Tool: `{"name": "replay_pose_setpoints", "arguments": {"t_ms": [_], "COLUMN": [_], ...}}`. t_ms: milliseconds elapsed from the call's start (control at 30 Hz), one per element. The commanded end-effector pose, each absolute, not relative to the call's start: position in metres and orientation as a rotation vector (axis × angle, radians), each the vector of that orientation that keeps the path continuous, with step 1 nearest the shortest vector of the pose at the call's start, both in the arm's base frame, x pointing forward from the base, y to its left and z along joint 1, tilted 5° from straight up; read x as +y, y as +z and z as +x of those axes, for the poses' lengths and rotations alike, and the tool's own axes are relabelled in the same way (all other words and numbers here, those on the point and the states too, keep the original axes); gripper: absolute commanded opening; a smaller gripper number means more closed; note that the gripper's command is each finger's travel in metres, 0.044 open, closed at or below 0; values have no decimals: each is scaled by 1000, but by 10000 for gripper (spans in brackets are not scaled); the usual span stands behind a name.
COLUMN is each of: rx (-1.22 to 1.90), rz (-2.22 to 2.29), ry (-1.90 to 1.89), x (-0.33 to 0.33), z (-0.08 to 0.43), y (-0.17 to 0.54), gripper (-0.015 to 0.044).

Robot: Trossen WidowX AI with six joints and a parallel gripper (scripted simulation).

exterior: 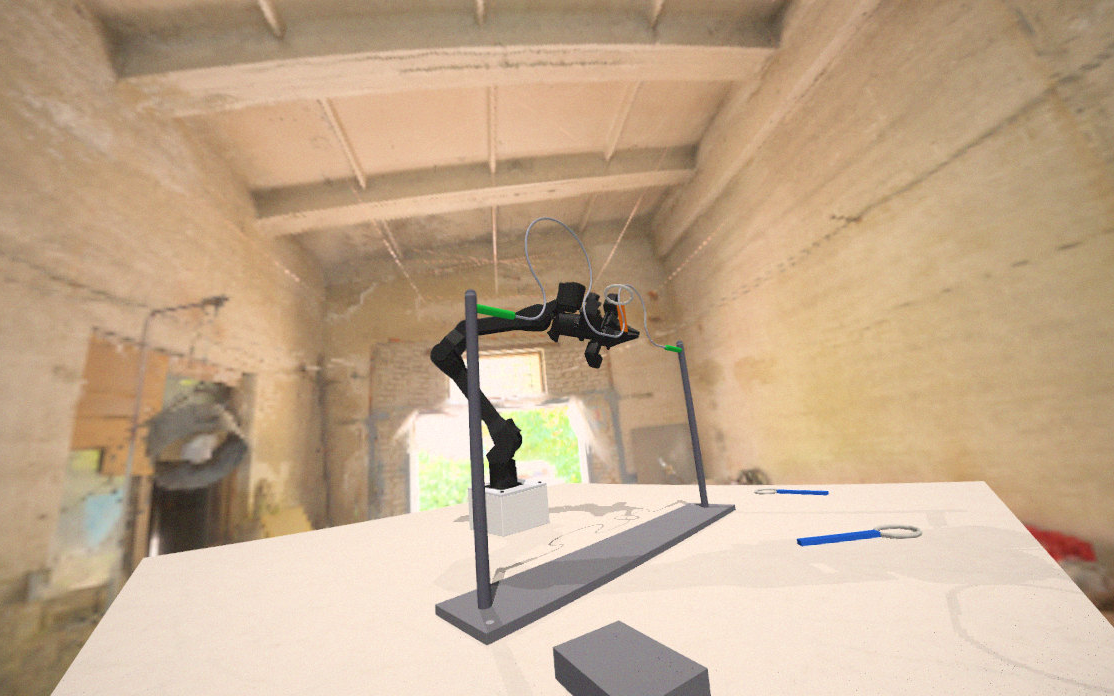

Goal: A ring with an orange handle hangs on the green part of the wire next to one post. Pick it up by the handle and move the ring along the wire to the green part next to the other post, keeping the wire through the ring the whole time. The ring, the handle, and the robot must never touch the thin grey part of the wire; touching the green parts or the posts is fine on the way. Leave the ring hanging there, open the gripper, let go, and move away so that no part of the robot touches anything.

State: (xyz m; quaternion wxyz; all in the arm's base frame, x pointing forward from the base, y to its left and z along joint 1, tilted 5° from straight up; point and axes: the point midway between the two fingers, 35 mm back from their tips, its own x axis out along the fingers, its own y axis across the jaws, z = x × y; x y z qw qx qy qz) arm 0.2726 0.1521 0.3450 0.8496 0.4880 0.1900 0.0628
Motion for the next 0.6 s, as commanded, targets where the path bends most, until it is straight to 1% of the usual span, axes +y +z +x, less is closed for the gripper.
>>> {"name": "replay_pose_setpoints", "arguments": {"t_ms": [0,567], "rx": [400,414], "rz": [946,609], "ry": [105,-9], "x": [150,135], "z": [274,274], "y": [343,326], "gripper": [-150,-150]}}
